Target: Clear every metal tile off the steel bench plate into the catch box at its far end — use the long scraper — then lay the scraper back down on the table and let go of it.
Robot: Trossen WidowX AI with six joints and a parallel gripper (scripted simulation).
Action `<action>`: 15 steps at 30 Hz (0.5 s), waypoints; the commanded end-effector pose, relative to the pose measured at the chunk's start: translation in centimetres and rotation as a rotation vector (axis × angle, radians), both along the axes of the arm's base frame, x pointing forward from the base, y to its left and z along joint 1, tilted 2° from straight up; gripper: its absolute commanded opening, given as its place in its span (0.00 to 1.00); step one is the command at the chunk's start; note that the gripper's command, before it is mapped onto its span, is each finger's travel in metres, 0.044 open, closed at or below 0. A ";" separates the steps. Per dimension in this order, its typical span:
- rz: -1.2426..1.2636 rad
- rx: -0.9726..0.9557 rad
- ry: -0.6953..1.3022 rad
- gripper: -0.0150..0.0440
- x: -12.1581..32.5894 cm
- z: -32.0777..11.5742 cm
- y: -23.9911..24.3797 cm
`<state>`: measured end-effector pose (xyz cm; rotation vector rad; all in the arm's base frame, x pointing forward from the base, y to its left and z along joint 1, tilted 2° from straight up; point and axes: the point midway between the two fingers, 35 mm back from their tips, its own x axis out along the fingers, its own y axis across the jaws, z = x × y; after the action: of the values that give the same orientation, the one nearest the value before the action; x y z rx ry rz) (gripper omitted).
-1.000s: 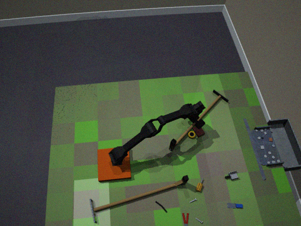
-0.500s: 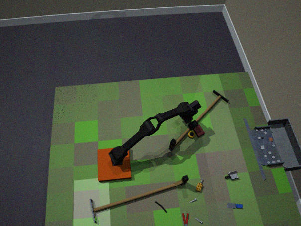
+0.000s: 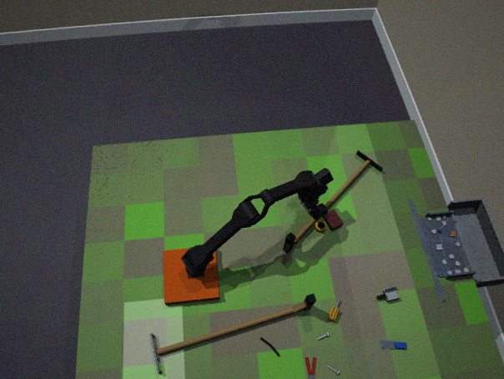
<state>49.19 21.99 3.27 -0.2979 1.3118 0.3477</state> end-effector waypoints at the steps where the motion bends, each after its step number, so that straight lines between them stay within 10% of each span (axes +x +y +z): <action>1: -0.007 -0.003 0.000 0.25 0.0 -0.9 -0.1; 15: -0.007 -0.001 -0.006 0.25 0.5 -1.6 -0.7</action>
<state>49.41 21.65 1.67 -0.2930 1.3126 0.3413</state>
